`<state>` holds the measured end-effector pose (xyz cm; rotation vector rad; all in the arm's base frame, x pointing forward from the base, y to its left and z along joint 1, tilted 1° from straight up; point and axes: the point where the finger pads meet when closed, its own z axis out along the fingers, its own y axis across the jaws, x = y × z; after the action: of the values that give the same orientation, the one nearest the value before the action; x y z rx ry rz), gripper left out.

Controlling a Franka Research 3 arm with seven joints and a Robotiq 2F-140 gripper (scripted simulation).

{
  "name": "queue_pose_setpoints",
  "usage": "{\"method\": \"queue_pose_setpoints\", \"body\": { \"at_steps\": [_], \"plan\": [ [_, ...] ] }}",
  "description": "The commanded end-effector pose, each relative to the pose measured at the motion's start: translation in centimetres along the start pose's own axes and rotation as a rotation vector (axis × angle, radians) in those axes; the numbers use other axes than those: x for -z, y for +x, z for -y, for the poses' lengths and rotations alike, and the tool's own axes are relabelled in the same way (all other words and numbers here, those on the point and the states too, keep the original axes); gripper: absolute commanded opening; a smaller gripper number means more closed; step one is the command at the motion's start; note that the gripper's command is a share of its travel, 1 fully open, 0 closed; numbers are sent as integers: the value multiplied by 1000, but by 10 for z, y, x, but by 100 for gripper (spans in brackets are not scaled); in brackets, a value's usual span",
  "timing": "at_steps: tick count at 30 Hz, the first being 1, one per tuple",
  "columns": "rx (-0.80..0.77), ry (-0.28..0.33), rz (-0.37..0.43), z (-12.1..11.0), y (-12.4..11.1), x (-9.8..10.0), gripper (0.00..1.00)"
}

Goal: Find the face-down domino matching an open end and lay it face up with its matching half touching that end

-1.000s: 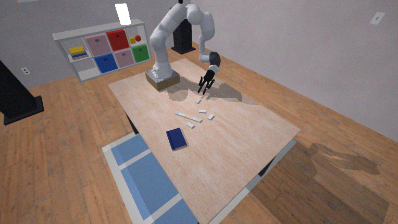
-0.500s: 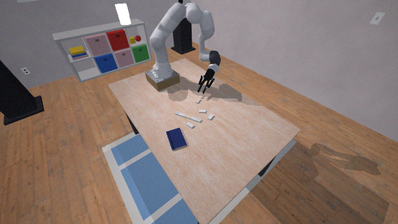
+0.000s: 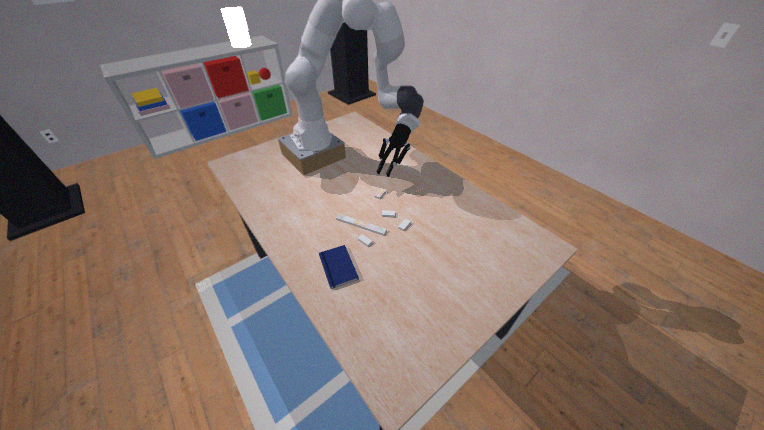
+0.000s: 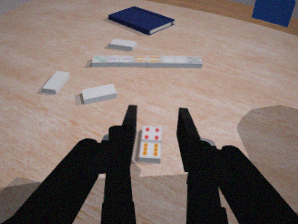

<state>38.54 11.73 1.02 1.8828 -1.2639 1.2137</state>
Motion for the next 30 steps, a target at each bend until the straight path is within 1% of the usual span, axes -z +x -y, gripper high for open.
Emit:
{"method": "queue_pose_setpoints", "body": {
  "at_steps": [1, 3, 5, 10, 15, 19, 20, 22, 23, 24, 30],
  "plan": [
    [39, 11, 130, 4, -7, 1, 33],
    [39, 10, 190, 4, -3, 0, 33],
    [39, 10, 190, 4, -3, 0, 33],
    [40, 7, 362, 5, 7, -6, 33],
    [41, 3, 575, 5, 18, -15, 33],
    [15, -9, 696, 6, 25, -23, 33],
    [10, -12, 723, 6, 26, -25, 33],
    [10, -12, 723, 6, 26, -25, 33],
    [19, -10, 779, 6, 27, -27, 33],
    [19, -10, 807, 6, 28, -28, 33],
    [11, -16, 940, 6, 32, -37, 33]
  ]
}}
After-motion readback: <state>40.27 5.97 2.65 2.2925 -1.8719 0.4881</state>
